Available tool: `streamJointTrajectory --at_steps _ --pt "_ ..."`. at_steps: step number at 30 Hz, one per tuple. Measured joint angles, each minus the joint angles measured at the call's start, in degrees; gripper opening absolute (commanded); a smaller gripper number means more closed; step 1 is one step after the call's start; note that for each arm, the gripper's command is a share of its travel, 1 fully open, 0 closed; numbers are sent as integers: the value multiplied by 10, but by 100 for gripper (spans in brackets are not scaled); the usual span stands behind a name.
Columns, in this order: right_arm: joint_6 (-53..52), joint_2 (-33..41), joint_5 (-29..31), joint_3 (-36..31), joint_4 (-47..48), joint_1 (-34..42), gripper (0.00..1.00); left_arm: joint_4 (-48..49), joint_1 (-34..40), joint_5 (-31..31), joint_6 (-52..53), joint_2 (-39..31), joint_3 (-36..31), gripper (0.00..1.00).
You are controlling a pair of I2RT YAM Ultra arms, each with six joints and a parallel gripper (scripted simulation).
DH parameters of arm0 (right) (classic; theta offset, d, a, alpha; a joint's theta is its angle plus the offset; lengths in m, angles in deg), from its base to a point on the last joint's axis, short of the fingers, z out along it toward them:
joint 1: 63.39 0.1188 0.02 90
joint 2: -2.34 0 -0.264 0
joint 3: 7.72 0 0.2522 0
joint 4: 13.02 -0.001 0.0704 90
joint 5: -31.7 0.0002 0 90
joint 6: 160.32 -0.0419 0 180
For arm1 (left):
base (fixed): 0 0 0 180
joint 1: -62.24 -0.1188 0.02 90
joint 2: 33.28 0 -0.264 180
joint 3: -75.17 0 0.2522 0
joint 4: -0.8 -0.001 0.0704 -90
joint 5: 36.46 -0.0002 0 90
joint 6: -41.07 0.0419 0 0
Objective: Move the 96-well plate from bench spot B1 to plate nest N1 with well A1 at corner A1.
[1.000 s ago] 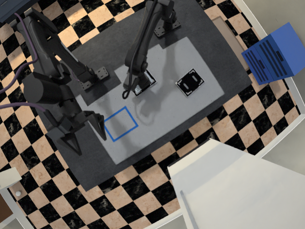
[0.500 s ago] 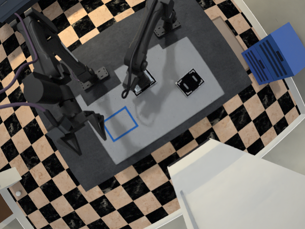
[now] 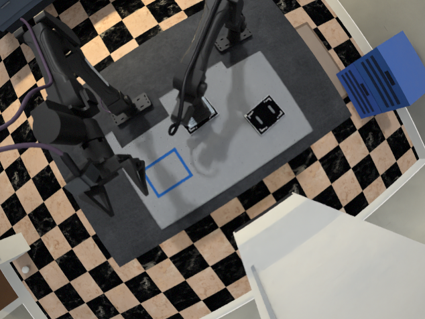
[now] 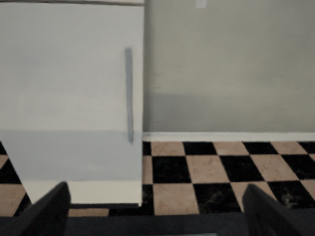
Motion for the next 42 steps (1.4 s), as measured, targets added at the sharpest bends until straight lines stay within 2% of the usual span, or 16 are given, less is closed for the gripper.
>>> streamJointTrajectory --at_steps 8,12,21,33,42 --pt "-6 1 -3 -8 4 48 100 26 -134 2 116 -63 -98 77" --pt "-8 9 -13 -48 3 134 100 28 -218 1 182 -80 -122 77" --pt "-13 25 -34 -159 -6 363 100 26 -383 2 306 -76 -107 77" --pt "-21 43 -35 -228 -7 527 100 16 -426 -1 355 -47 -60 77" --pt "-22 47 -35 -236 -7 547 100 12 -426 -2 358 -46 -58 77"
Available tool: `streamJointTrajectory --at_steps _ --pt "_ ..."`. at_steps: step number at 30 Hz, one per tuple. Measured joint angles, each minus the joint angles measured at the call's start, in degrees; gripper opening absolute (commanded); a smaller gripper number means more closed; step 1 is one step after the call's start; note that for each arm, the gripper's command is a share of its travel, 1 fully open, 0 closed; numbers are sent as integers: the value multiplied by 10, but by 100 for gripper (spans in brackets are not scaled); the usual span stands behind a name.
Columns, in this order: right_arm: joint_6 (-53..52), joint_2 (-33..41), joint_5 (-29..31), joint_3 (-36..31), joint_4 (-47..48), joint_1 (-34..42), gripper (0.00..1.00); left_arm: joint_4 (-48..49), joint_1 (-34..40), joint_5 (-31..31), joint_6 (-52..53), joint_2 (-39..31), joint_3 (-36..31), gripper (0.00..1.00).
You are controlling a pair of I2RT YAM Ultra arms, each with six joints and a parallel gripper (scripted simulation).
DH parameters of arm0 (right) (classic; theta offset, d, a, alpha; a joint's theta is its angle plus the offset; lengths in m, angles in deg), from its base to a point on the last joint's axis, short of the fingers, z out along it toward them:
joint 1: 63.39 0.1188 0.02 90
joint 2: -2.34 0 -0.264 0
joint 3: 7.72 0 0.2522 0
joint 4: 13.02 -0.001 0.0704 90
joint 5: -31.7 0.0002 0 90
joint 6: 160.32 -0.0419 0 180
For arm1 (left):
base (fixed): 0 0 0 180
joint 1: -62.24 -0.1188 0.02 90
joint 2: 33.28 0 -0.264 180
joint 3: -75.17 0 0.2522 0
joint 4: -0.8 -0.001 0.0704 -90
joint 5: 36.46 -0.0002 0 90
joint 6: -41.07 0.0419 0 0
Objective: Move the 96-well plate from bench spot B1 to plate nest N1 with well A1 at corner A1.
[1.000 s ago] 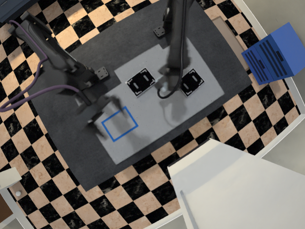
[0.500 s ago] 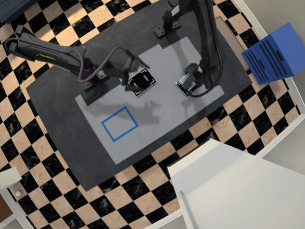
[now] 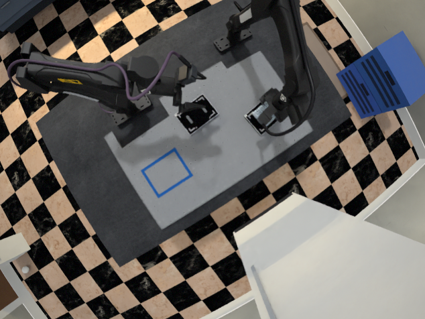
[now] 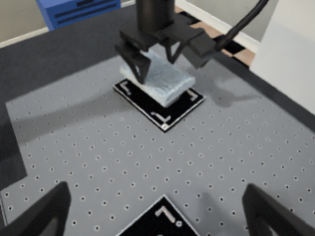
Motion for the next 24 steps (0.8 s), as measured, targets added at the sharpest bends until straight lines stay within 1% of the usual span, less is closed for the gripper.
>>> streamJointTrajectory --at_steps 5,19,24 --pt "0 0 0 0 0 0 100 16 1 0 0 3 2 77" --pt "0 0 0 0 0 0 100 19 1 0 1 10 -4 77" --pt "0 0 0 0 0 0 100 30 1 0 4 10 -18 77"
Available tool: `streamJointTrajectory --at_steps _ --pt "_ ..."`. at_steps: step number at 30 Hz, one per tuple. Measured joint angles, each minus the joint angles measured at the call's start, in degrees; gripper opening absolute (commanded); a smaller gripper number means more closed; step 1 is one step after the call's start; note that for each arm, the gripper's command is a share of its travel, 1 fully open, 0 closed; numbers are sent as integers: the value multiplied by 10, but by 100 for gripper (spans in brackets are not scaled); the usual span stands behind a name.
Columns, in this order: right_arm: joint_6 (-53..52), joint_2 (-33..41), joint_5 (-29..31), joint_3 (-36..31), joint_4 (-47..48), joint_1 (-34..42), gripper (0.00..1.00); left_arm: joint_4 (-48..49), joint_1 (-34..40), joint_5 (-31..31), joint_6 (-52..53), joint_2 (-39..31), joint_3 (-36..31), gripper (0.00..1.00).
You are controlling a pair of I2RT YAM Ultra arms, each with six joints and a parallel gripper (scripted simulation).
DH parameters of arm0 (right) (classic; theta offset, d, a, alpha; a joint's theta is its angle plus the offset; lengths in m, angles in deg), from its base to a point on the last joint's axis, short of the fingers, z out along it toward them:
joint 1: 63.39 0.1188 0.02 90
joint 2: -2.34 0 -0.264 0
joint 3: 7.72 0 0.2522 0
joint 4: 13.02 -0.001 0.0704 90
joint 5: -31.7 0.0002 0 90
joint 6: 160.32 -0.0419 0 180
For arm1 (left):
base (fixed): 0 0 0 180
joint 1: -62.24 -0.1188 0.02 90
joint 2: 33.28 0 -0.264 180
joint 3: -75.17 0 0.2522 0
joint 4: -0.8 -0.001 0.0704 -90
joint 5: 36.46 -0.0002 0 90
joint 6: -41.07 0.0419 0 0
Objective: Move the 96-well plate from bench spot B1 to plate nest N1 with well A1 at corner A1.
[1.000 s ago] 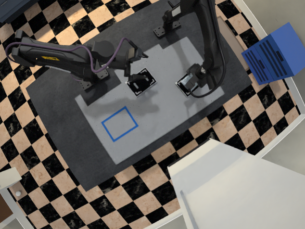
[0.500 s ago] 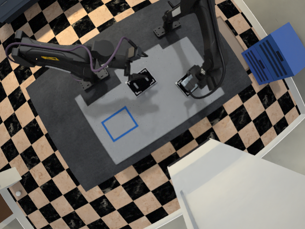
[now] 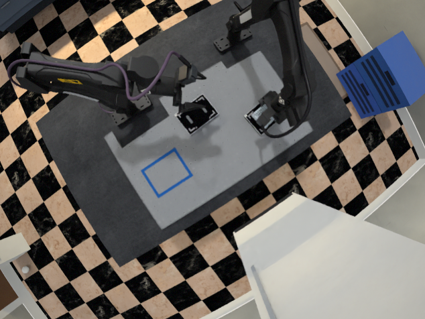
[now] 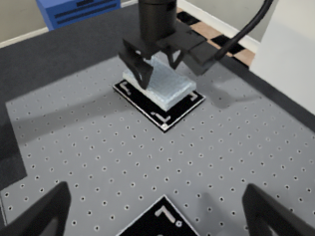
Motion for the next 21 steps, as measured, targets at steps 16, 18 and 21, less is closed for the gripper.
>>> streamJointTrajectory --at_steps 16,18,21 --pt "0 0 0 0 0 0 100 6 0 0 1 0 -2 77" --pt "0 0 0 0 0 0 100 12 0 0 1 -1 -3 77" --pt "0 0 0 0 0 0 100 24 0 0 1 0 -16 77"
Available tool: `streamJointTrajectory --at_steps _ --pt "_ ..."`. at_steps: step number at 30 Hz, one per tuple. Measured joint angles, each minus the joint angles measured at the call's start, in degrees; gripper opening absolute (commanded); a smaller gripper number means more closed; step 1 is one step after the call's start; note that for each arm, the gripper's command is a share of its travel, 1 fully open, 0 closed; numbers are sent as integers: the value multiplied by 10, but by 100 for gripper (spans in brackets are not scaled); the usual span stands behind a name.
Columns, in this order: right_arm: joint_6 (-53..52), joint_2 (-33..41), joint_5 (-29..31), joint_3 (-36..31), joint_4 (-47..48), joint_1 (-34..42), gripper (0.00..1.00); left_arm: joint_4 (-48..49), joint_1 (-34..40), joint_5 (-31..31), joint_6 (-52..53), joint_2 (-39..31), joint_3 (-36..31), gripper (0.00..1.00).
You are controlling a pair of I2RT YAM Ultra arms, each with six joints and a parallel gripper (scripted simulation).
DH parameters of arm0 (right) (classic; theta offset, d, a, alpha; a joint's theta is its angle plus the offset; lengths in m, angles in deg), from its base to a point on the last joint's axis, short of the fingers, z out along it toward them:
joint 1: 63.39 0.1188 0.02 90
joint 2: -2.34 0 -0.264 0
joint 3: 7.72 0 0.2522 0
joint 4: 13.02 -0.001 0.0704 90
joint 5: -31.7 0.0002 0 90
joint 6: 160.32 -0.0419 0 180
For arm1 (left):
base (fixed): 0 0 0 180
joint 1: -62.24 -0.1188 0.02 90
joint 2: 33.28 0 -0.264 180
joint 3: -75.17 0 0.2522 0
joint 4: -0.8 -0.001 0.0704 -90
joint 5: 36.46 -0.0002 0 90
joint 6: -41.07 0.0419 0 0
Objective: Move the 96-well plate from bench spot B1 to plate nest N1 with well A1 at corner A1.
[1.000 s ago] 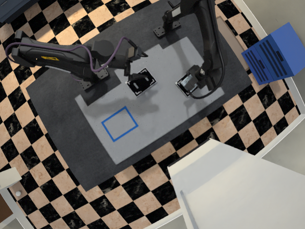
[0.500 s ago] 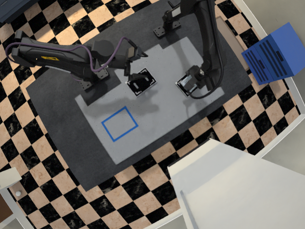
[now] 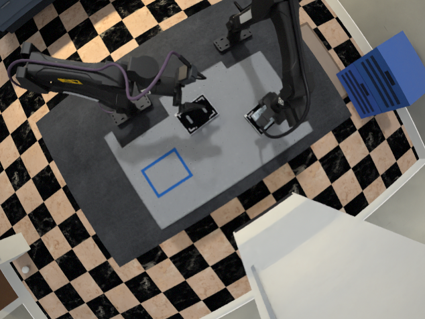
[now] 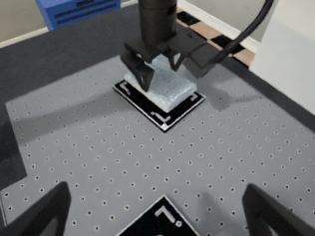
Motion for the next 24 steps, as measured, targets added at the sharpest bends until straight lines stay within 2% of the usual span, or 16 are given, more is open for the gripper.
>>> streamJointTrajectory --at_steps 11,24 --pt "0 0 0 0 0 0 100 30 0 -1 0 2 -33 77" --pt "0 0 0 0 0 0 100 26 0 -2 0 6 -29 77"
